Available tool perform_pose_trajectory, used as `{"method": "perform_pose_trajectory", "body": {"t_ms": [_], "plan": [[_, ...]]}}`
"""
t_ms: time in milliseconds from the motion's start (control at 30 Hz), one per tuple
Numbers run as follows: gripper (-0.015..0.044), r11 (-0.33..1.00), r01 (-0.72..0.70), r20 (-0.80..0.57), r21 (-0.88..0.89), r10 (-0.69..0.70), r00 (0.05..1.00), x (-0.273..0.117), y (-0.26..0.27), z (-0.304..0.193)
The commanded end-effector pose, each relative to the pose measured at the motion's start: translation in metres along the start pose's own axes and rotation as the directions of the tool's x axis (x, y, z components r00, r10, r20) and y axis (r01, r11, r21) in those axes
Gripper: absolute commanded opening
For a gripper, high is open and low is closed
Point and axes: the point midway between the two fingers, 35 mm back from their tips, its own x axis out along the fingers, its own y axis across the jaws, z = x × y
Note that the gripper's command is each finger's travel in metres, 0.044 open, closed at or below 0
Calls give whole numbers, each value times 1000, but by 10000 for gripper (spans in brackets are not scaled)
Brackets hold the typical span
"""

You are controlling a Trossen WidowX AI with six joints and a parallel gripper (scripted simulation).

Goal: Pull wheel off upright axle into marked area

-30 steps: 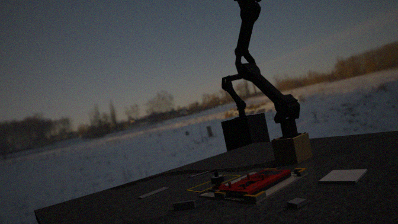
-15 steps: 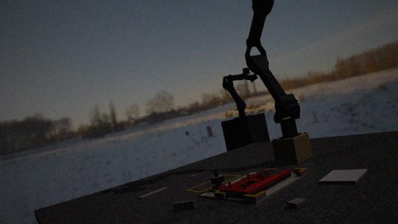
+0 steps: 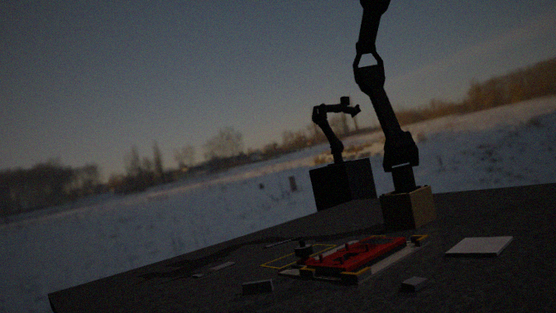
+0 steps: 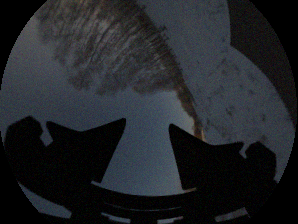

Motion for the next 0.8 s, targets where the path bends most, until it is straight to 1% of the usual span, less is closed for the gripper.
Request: {"method": "perform_pose_trajectory", "body": {"t_ms": [0,200,367,567,767], "plan": [[300,994,67,76,-87,-61,995,16,-24,26],[300,963,193,214,-188,-152,965,37,-60,75],[300,921,308,333,-240,-220,917,48,-86,121],[300,855,449,472,-259,-293,831,52,-112,181],[300,778,583,599,-233,-358,717,46,-135,242]]}}
